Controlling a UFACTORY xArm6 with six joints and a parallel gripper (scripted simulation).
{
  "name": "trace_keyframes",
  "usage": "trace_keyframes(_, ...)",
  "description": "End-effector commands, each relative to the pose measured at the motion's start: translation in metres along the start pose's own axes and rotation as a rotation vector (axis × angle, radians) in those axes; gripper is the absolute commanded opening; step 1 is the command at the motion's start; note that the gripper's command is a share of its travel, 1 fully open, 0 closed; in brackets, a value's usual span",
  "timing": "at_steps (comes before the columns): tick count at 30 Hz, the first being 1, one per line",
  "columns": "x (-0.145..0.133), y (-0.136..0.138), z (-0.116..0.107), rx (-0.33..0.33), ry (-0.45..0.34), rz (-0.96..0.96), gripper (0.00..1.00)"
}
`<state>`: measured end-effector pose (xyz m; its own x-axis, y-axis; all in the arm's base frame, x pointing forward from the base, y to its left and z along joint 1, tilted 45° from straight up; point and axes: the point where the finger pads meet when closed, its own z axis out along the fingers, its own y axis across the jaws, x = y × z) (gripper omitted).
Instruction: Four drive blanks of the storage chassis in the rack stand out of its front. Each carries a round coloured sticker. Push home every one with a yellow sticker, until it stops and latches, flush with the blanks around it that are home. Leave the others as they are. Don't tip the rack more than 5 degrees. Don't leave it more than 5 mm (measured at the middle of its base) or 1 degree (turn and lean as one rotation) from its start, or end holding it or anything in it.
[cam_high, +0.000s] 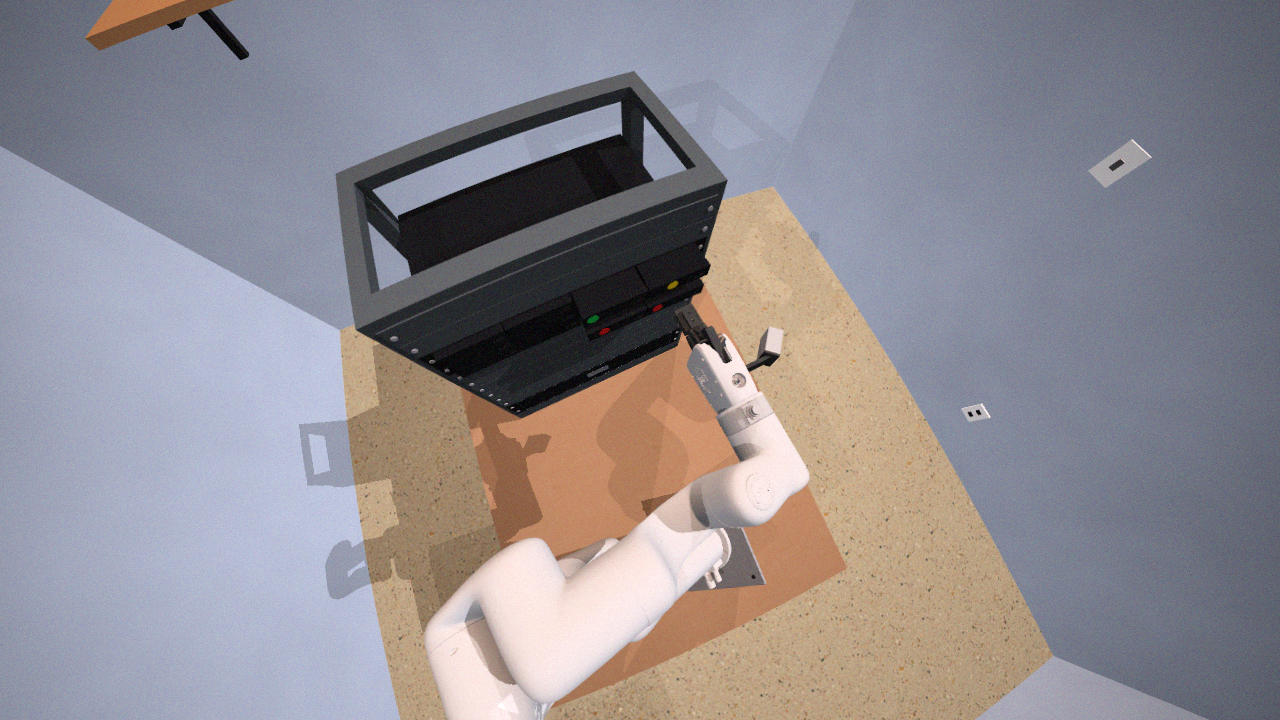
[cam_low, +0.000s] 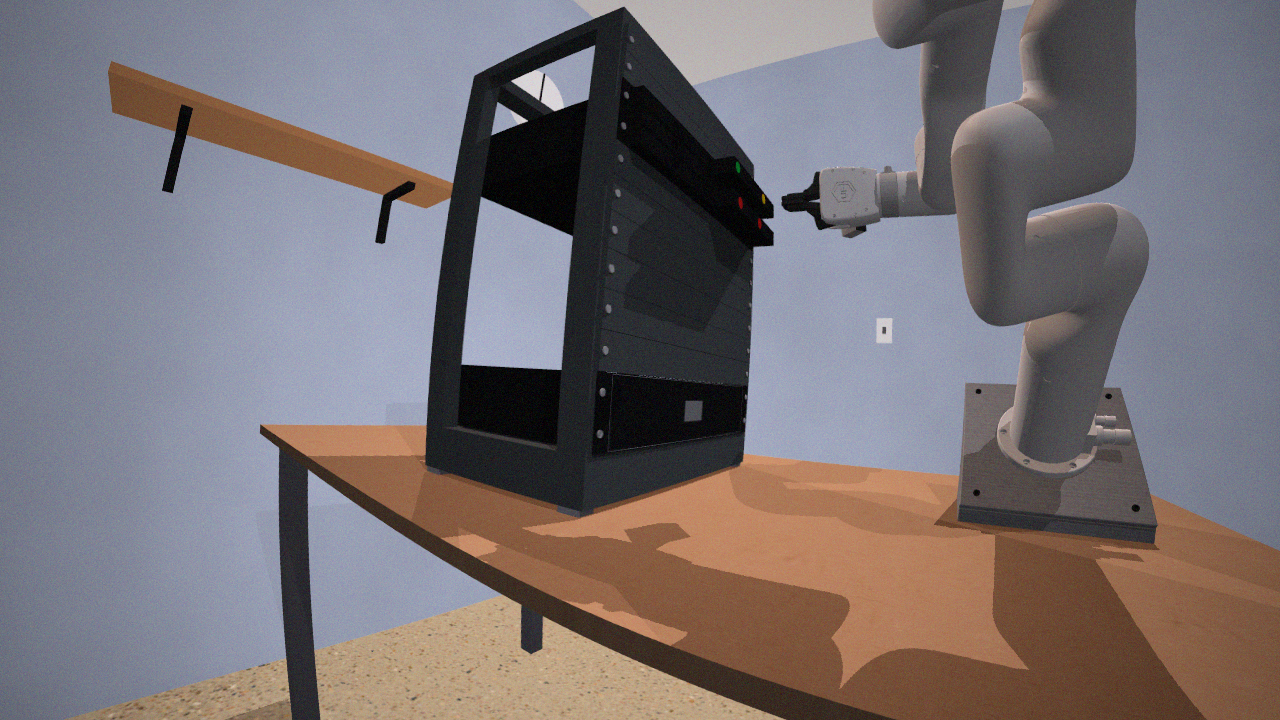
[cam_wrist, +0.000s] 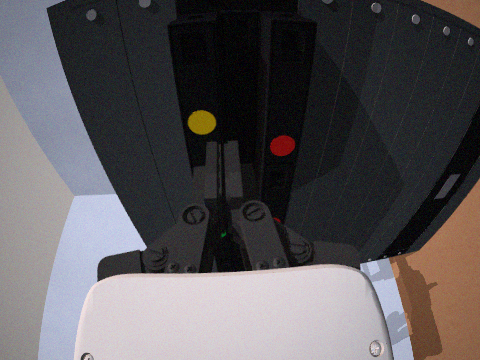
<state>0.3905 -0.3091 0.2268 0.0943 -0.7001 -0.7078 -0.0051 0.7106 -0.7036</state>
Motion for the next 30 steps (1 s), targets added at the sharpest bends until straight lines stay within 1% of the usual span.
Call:
trace_keyframes(1,0.013,-0.014,-0.019,0.001,-0.001,-0.003,0.00)
trace_keyframes(6,0.015,-0.015,-0.022,0.001,-0.001,-0.003,0.00)
trace_keyframes(9,0.015,-0.016,-0.020,0.001,-0.001,-0.003,0.00)
trace_keyframes(12,0.015,-0.016,-0.009,0.001,-0.001,-0.003,0.00)
trace_keyframes(19,0.015,-0.016,0.027,0.001,-0.001,-0.003,0.00)
trace_keyframes(24,0.015,-0.016,0.032,0.001,-0.001,-0.003,0.00)
trace_keyframes(30,0.015,-0.016,0.032,0.001,-0.001,-0.003,0.00)
